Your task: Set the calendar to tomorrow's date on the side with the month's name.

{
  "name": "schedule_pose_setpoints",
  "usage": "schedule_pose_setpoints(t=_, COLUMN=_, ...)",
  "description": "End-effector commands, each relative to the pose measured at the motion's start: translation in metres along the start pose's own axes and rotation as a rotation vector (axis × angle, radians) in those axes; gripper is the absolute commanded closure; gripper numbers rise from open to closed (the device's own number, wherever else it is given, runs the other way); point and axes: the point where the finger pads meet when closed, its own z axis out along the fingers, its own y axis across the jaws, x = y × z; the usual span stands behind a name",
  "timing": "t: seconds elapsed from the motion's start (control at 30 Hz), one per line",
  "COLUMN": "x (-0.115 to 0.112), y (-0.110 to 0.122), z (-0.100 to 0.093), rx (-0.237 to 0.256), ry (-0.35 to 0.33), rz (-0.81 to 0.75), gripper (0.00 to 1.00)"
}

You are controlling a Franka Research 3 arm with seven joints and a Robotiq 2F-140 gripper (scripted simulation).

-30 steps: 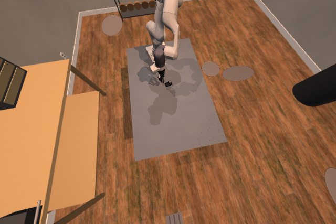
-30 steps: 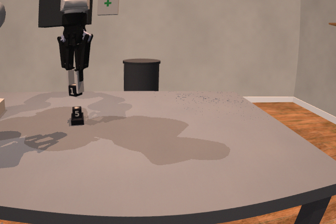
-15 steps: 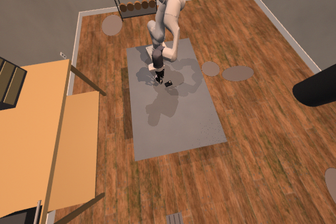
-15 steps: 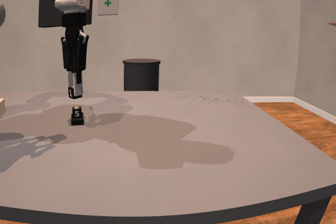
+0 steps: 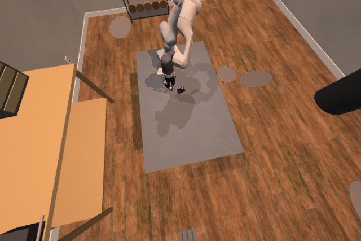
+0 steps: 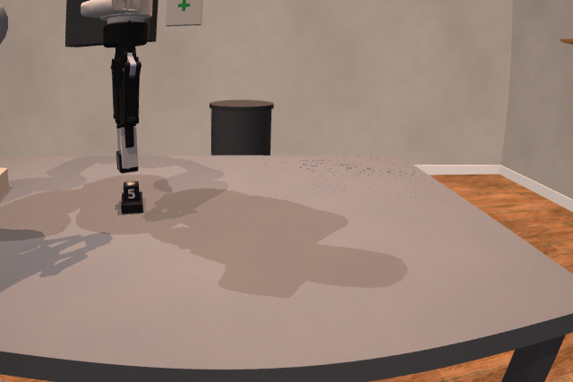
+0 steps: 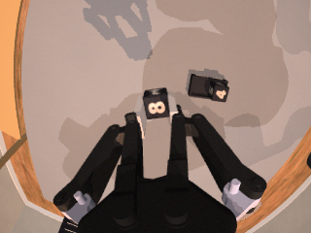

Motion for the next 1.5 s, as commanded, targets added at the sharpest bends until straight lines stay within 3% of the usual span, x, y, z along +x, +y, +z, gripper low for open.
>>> schedule_pose_setpoints(t=0.0, x=0.001, y=-0.001, z=0.001, rx=-0.010, ry=0.009, rz=0.172, gripper=0.83)
schedule_pose_setpoints(t=0.17, x=0.002, y=-0.004, z=0.002, rx=-0.010, ry=0.009, rz=0.234, gripper=0.83)
schedule_pose_setpoints(t=0.73, x=0.002, y=-0.004, z=0.005, rx=-0.010, ry=0.009, rz=0.237, gripper=0.83)
schedule_pose_setpoints(t=1.17, x=0.002, y=-0.004, z=0.061, rx=-0.010, ry=0.010, rz=0.237, gripper=0.83)
schedule_pose_setpoints(t=1.47, x=0.002, y=-0.004, z=0.085, rx=-0.010, ry=0.009, rz=0.237, gripper=0.83)
